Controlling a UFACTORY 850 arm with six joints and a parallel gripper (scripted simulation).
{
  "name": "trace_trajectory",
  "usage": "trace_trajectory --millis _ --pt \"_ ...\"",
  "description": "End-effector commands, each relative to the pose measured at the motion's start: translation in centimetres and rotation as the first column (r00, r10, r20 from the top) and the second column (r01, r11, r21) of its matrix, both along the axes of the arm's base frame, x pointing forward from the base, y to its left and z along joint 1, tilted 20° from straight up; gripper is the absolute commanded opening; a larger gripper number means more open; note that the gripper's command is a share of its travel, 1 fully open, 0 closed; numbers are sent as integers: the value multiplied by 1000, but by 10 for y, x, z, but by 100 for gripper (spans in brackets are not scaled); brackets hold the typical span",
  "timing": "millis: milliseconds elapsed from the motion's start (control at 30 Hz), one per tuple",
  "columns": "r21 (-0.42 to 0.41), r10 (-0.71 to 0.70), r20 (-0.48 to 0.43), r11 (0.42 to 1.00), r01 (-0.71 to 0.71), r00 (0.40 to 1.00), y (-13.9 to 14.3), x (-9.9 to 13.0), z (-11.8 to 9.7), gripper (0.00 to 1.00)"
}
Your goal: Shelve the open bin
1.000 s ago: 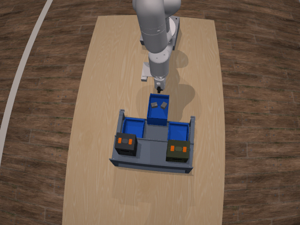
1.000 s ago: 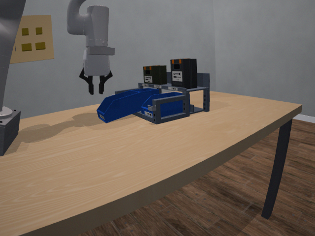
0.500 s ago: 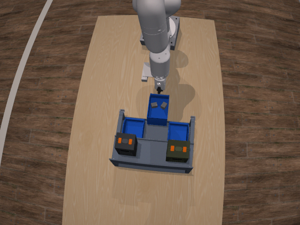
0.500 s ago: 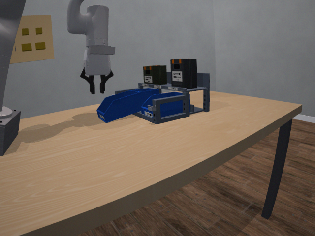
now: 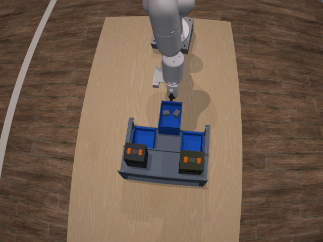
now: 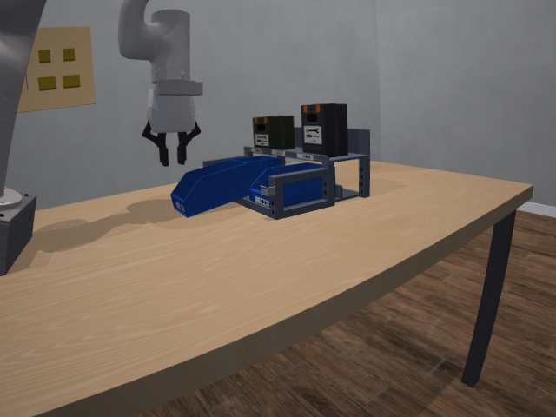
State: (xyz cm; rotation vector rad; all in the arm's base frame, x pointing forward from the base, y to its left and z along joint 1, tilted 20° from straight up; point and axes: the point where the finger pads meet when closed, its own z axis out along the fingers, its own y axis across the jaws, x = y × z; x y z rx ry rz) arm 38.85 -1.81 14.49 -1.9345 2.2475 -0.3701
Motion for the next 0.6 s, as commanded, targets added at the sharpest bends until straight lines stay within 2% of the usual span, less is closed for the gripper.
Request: trace_trajectory --millis 0,267,300,567 --pt "-3 2 57 1000 -2 998 0 1 0 34" --pt "-3 2 57 1000 -2 998 0 1 0 34" --pt "-6 0 22 1000 0 1000 0 1 0 34" --pt "-3 2 57 1000 -2 998 0 2 1 34"
